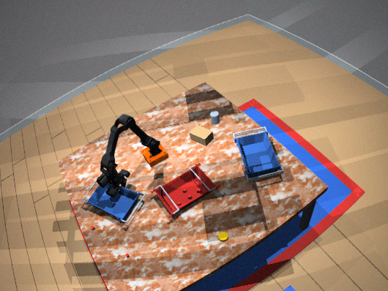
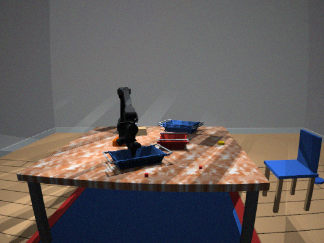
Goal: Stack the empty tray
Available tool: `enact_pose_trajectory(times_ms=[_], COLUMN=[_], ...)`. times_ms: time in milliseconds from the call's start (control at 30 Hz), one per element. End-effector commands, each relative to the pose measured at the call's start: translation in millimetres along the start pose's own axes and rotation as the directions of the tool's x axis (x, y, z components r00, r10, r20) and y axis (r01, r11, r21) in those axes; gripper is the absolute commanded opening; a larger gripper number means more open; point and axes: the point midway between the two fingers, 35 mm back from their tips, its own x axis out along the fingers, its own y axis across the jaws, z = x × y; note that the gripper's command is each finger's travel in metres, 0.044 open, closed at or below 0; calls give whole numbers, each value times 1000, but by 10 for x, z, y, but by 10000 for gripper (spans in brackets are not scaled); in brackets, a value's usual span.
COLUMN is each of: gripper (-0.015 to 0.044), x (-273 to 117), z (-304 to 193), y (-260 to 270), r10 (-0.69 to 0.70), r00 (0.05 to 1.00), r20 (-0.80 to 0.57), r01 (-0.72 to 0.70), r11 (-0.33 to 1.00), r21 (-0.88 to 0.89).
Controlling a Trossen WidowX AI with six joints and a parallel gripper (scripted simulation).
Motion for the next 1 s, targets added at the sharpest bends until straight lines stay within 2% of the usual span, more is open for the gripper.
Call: enact_pose_trajectory(times_ms=[0,633,733,967], gripper=[148,21,1,0], x=[2,-9,-99,-513], z=[1,1,3,5], y=[-13,-11,1,19], r10=[-6,-6,-5,-5], r00=[1000,1000,1000,1000], r20=[1,1,1,1], r01=[6,6,5,5], r11=[1000,1000,1000,1000], r21=[3,3,3,3])
